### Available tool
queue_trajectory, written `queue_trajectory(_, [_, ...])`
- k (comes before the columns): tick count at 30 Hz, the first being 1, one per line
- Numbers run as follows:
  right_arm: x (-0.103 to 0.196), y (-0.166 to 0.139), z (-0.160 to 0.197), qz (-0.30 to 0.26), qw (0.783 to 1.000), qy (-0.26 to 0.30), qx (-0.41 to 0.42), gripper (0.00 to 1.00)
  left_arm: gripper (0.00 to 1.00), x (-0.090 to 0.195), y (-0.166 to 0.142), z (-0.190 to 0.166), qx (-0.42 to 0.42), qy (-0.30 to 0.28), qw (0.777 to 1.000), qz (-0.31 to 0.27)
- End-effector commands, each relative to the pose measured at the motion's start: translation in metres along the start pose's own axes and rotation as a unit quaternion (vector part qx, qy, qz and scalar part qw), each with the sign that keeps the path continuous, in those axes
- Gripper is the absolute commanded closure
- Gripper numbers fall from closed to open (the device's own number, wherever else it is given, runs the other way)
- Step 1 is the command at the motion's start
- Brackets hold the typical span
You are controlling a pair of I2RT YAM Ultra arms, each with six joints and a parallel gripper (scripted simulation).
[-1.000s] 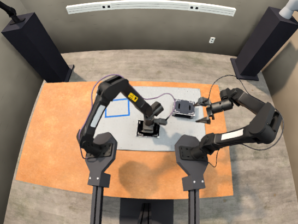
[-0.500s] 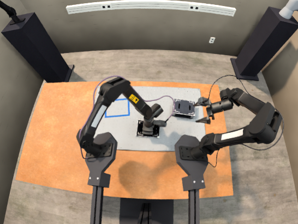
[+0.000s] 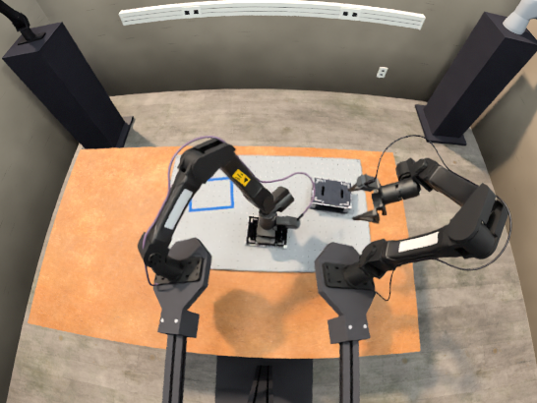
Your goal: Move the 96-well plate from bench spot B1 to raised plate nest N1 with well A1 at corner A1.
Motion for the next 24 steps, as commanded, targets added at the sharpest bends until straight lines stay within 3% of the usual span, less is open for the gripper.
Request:
queue_trajectory(1, [0.010,0.009,-0.004,-0.009,1.000,-0.017,0.011,0.00,0.00,0.010,-0.001,-0.001,-0.014,-0.002,1.000,-0.003])
queue_trajectory(15, [0.010,0.009,-0.004,-0.009,1.000,-0.017,0.011,0.00,0.00,0.037,-0.004,-0.007,-0.009,-0.004,1.000,-0.002])
queue_trajectory(24, [0.010,0.009,-0.004,-0.009,1.000,-0.017,0.011,0.00,0.00,0.118,0.010,0.007,0.006,0.010,1.000,-0.022])
Point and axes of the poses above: on each arm, the point where the finger pads meet when closed, its own x axis back along the fingers, its own z axis across the jaws, y = z × x, the point moved 5 cm from there along x, back along the fingers, and after that the axes turned 7 degrees about x, right-handed, at the moved point
